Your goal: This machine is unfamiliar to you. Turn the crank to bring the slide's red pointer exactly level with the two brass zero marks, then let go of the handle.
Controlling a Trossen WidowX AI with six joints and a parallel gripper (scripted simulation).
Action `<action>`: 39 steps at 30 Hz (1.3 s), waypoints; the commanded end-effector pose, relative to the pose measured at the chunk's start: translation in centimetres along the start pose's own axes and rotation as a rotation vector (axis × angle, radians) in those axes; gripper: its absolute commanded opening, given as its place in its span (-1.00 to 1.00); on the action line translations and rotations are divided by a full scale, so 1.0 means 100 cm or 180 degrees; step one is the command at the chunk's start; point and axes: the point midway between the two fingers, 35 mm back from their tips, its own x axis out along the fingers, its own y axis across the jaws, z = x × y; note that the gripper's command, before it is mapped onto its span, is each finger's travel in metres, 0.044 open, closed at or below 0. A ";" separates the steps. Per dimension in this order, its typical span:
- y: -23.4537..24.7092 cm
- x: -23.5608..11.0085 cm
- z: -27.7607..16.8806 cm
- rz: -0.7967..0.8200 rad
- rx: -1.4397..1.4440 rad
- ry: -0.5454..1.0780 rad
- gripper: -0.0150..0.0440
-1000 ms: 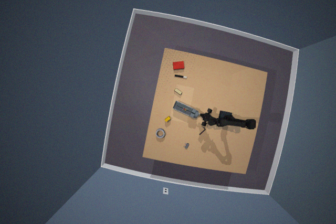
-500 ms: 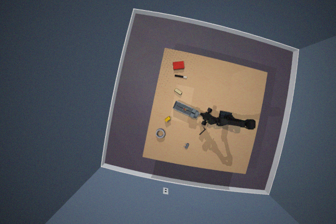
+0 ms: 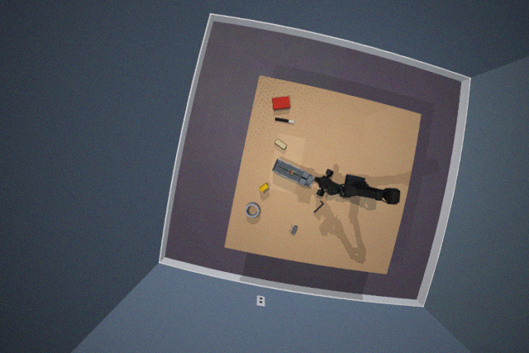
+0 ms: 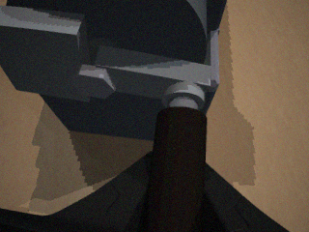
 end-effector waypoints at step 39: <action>0.039 0.019 -0.019 -0.0003 0.0006 0.0029 -0.49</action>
